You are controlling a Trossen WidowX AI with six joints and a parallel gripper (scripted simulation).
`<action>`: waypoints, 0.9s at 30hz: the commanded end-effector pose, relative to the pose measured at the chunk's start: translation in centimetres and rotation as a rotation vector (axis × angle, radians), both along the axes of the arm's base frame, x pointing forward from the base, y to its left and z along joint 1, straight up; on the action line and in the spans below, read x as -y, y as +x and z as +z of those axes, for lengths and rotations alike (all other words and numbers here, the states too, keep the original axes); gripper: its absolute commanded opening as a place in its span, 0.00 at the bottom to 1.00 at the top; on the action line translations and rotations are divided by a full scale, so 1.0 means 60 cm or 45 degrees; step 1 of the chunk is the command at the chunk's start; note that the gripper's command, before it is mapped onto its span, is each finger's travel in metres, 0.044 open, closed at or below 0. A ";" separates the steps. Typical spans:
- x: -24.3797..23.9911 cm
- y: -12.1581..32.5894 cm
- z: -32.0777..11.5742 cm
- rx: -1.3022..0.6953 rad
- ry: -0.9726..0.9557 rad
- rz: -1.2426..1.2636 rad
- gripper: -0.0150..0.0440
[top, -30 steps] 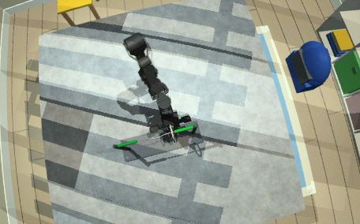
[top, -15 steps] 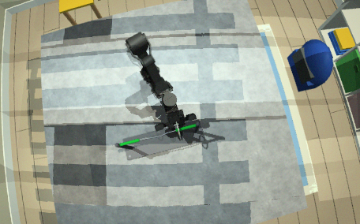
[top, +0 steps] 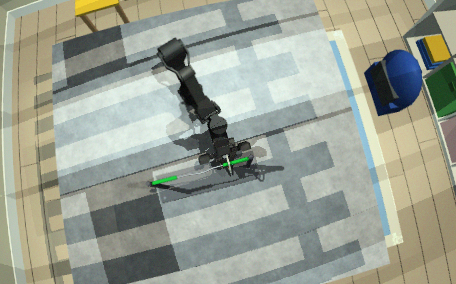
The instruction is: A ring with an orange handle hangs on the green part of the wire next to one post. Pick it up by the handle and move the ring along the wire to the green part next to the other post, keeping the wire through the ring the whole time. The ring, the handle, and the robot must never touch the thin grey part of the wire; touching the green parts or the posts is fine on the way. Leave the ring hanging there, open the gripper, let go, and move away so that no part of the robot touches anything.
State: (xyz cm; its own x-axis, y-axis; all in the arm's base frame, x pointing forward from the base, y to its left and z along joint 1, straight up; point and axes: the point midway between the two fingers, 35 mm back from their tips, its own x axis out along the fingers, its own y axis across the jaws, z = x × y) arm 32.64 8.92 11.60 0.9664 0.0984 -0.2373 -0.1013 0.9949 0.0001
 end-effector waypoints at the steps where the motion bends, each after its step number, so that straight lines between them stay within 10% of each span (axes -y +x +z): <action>1: -0.001 -0.001 -0.006 -0.014 0.007 -0.007 0.00; 27: -0.003 -0.007 -0.023 -0.044 0.006 -0.007 0.00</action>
